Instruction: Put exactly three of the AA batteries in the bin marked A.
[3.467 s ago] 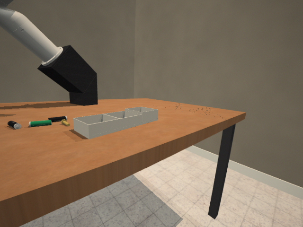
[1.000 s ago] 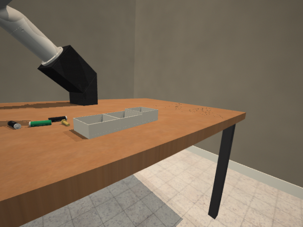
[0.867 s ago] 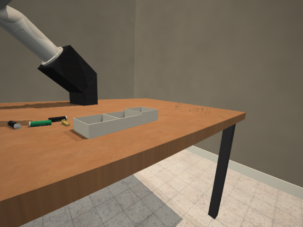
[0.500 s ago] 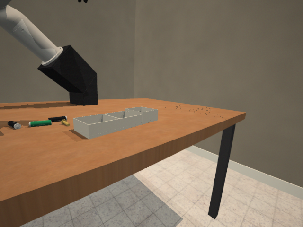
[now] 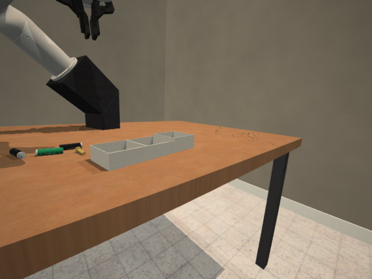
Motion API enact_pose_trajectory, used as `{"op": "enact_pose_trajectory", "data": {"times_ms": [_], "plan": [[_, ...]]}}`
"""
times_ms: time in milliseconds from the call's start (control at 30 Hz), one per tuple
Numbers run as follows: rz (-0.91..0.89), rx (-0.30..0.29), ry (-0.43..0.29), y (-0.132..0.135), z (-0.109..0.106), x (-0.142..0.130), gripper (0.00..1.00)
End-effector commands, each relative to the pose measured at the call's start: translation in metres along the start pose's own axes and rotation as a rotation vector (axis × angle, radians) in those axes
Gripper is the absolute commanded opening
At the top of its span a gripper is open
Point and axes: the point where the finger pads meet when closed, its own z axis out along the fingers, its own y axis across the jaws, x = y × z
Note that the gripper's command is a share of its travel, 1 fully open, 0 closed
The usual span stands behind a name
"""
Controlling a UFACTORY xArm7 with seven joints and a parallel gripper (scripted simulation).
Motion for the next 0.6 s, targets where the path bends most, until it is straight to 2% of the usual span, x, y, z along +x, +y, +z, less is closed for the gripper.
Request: {"op": "enact_pose_trajectory", "data": {"times_ms": [0, 67, 167, 567], "plan": [[-0.009, -0.016, 0.0, 0.003, 0.017, -0.003, 0.07], [-0.061, -0.098, -0.024, 0.009, 0.031, -0.01, 0.07], [-0.062, -0.099, -0.024, 0.018, 0.052, -0.02, 0.07], [-0.062, -0.099, -0.024, 0.019, 0.055, -0.022, 0.07]]}}
